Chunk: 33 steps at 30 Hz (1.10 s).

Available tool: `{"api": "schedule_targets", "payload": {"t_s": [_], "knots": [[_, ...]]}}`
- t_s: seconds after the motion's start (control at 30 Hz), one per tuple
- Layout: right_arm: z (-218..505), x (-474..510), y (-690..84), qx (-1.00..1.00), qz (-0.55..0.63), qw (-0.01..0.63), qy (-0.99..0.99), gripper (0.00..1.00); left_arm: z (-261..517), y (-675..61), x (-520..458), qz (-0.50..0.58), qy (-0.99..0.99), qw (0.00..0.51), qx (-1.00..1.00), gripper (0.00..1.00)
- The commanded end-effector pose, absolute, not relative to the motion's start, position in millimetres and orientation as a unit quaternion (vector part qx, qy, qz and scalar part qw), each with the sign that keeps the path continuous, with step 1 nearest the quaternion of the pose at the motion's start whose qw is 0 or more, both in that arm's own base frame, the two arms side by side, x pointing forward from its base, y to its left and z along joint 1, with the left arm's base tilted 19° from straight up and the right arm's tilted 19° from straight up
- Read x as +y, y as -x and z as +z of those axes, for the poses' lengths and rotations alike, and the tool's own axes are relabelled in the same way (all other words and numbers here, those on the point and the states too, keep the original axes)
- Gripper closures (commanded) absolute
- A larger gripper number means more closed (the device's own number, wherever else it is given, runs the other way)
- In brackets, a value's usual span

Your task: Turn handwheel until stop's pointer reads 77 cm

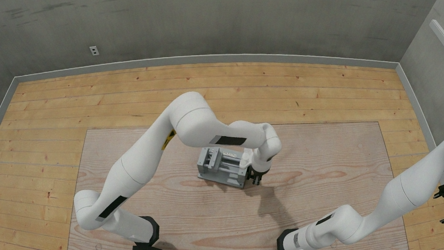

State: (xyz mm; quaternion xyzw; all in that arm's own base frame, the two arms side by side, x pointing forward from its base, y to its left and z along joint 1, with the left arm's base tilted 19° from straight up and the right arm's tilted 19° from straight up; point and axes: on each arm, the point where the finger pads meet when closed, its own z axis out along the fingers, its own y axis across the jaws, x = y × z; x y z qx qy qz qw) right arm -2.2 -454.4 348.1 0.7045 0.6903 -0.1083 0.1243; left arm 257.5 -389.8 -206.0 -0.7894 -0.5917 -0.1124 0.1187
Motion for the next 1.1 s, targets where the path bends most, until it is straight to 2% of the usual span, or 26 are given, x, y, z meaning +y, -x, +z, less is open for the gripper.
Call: {"api": "schedule_targets", "payload": {"t_s": [0.0, 1.07], "knots": [[348.4, -453.5, 3.6, 0.695, -0.109, 0.121, -0.701, 0.002, -193.9, -250.5, -390.2, -0.114, 0.787, 0.120, -0.594, 0.842], [348.4, -453.5, 3.6, 0.695, -0.109, 0.121, -0.701, 0.002, -155.0, -272.4, -412.0, -0.114, 0.787, 0.118, -0.595, 0.842]]}}
